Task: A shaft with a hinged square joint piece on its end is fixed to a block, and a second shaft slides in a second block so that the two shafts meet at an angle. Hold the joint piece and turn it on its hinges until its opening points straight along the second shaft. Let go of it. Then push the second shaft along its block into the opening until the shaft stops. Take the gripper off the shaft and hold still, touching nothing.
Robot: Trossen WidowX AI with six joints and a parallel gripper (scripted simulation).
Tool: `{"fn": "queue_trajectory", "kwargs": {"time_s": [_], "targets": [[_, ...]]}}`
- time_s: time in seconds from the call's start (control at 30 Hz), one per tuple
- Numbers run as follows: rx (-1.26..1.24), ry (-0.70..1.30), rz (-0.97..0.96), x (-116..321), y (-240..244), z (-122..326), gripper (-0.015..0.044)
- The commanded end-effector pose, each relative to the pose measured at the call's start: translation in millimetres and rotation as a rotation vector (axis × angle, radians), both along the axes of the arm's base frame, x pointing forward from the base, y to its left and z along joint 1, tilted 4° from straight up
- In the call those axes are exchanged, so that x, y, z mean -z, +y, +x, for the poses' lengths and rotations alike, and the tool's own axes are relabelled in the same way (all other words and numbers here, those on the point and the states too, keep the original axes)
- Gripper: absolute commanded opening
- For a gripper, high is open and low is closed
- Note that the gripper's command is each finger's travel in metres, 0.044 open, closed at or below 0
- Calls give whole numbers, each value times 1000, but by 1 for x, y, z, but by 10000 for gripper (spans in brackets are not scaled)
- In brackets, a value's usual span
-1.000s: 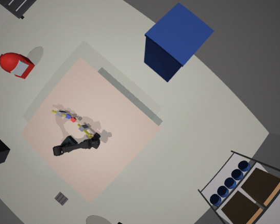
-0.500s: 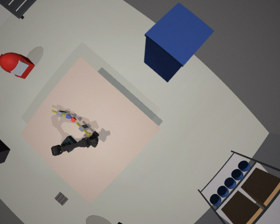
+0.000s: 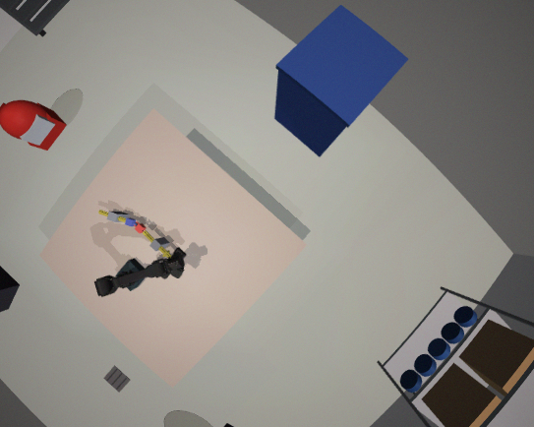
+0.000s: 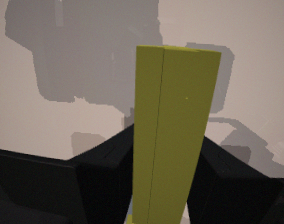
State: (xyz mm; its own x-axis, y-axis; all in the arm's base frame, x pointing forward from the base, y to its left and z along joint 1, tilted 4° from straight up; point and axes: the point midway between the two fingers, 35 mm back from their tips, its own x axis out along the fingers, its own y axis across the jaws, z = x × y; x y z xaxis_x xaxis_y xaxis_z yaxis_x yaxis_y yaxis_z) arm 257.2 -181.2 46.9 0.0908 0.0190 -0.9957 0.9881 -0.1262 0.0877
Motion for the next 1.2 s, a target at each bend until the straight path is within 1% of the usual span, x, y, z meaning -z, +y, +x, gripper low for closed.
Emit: {"fn": "queue_trajectory", "kwargs": {"time_s": [0.0, 1.17], "targets": [[5, -1, -4, 0, 6, 1, 0], [5, -2, 0, -1, 48, 6, 0]]}}
